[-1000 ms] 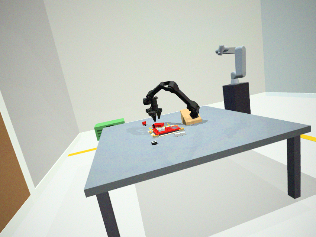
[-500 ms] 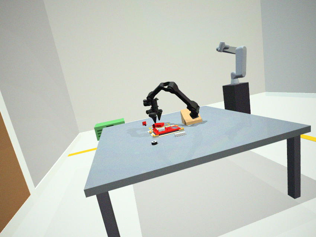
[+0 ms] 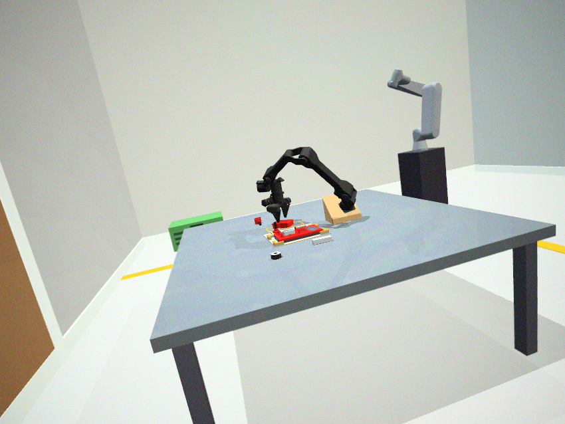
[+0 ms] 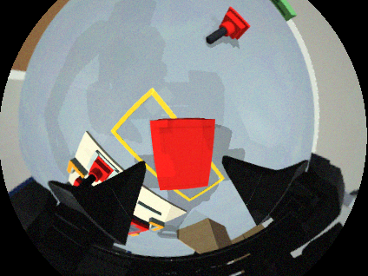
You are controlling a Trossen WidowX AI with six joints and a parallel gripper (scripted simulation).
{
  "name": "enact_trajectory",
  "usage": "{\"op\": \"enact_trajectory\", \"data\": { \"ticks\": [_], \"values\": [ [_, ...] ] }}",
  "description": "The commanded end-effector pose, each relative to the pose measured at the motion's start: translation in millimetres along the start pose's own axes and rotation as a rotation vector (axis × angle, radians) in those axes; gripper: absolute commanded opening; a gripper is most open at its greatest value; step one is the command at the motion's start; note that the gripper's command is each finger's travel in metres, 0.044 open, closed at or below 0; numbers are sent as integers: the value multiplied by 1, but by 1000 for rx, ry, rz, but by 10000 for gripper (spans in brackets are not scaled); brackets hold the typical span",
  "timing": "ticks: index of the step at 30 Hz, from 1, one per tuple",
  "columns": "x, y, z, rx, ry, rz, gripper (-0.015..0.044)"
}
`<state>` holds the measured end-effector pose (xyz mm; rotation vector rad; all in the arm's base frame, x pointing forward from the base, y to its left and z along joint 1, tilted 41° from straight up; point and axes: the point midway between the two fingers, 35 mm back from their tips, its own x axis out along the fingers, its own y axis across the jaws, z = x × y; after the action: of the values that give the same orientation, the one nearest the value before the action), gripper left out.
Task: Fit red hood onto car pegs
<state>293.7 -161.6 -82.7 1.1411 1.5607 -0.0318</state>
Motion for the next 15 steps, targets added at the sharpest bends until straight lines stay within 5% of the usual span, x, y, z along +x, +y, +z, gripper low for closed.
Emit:
{"op": "enact_trajectory", "data": {
  "ticks": [1,15],
  "values": [
    [5,1,-2,4,3,5,440],
    [10,1,-2,4,3,6,440]
  ]
}}
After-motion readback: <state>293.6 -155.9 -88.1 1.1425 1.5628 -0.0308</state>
